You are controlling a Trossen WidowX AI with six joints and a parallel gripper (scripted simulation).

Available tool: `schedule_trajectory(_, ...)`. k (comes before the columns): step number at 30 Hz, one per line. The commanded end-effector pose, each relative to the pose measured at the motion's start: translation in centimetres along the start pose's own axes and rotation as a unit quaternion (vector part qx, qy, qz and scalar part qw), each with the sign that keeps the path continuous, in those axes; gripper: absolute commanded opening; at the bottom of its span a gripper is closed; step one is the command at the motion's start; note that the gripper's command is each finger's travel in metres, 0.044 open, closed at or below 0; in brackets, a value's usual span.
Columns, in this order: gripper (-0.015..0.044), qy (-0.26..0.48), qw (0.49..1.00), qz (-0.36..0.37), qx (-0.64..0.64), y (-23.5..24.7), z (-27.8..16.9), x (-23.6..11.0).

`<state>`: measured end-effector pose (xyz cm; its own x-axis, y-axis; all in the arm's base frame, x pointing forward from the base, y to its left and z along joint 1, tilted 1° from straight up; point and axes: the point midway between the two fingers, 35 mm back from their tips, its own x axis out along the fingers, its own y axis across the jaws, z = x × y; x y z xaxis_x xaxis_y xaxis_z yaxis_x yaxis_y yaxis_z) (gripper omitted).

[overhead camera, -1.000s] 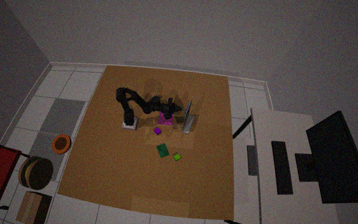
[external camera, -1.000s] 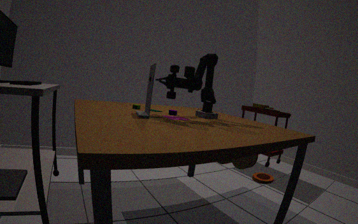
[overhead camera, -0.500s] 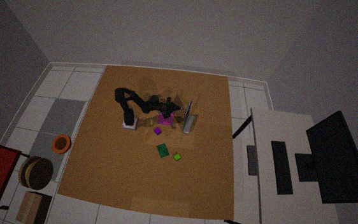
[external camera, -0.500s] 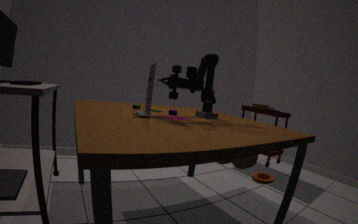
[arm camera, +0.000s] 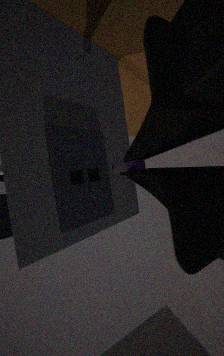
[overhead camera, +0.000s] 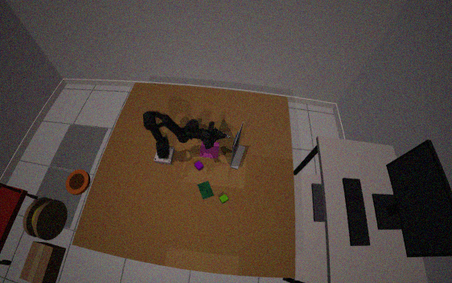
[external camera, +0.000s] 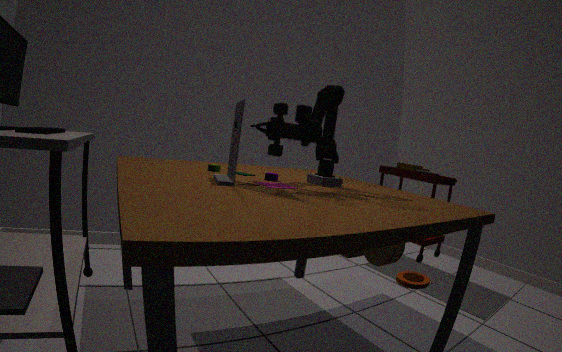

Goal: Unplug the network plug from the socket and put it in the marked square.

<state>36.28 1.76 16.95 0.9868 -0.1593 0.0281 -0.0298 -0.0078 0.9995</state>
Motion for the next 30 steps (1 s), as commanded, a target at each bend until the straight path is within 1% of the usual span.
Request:
schedule_trajectory(1,0.0000,-0.002,1.000,-0.003,0.002,-0.2,0.0,-0.4)
schedule_trajectory(23,0.0000,-0.002,1.000,-0.004,0.002,-0.2,-0.7,-1.7)
schedule_trajectory(30,0.0000,0.000,1.000,0.000,0.001,1.0,-0.7,-1.6)
